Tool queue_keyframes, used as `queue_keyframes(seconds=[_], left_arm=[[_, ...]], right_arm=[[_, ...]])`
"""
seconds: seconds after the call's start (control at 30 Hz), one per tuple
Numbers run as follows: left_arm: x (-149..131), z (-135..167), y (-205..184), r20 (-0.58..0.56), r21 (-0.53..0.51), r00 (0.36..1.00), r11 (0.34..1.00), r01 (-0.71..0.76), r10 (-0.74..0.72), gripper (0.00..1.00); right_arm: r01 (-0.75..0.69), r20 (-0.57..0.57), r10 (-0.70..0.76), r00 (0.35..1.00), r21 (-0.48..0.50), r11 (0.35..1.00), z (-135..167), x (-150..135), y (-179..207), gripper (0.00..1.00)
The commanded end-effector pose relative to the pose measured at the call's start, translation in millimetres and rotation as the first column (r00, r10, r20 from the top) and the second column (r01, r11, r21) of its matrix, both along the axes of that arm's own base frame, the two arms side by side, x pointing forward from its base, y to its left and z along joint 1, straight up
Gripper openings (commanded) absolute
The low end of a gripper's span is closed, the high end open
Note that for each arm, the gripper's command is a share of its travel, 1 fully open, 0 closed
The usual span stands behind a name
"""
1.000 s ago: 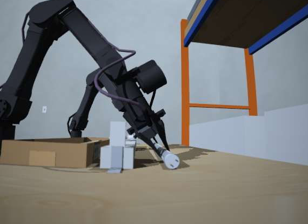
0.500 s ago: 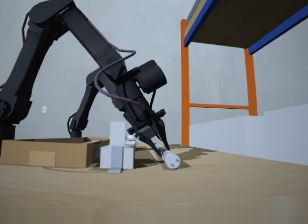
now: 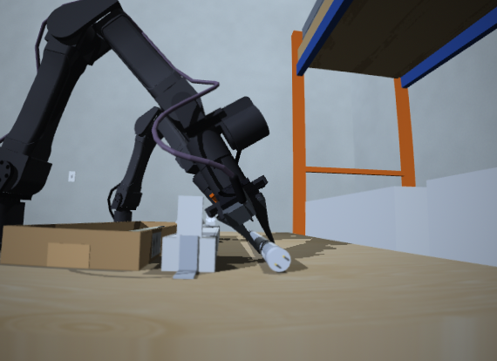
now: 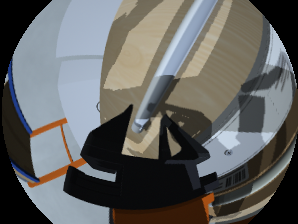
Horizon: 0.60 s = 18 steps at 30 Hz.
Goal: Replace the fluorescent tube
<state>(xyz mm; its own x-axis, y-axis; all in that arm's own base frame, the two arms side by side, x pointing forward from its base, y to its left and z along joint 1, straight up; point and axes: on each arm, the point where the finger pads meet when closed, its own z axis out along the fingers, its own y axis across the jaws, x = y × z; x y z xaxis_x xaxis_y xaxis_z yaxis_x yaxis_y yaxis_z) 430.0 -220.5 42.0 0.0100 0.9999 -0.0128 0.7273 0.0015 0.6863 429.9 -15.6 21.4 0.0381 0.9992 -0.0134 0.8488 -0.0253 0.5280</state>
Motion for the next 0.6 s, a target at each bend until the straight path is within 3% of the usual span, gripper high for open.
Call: queue_keyframes(seconds=[0.0, 0.17, 0.2, 0.27, 0.4, 0.57], left_arm=[[-10, 24, -2, 0.024, -0.020, 1.000, 1.000, -0.012, 0.012, 0.49], [-23, 34, 0, 0.018, -0.016, 1.000, 1.000, -0.013, 0.013, 0.49], [-12, 40, -5, 0.045, -0.037, 0.999, 0.999, -0.010, 0.011, 0.49], [-15, 29, 7, 0.024, -0.020, 0.999, 0.999, -0.025, 0.026, 0.49], [-7, 38, -12, 0.058, -0.047, 0.998, 0.999, -0.001, 0.004, 0.49], [-4, 37, -6, 0.059, -0.051, 0.998, 0.999, -0.014, 0.017, 0.49]], right_arm=[[0.009, 0.034, -0.008, 0.999, -0.021, 1.000, 10, 8, -7, 0.11], [0.009, 0.034, -0.008, 0.999, -0.021, 1.000, 10, 8, -7, 0.11], [0.009, 0.034, -0.008, 0.999, -0.021, 1.000, 10, 8, -7, 0.11], [0.009, 0.034, -0.008, 0.999, -0.021, 1.000, 10, 8, -7, 0.11], [0.009, 0.034, -0.008, 0.999, -0.021, 1.000, 10, 8, -7, 0.11], [0.009, 0.034, -0.008, 0.999, -0.021, 1.000, 10, 8, -7, 0.11]])
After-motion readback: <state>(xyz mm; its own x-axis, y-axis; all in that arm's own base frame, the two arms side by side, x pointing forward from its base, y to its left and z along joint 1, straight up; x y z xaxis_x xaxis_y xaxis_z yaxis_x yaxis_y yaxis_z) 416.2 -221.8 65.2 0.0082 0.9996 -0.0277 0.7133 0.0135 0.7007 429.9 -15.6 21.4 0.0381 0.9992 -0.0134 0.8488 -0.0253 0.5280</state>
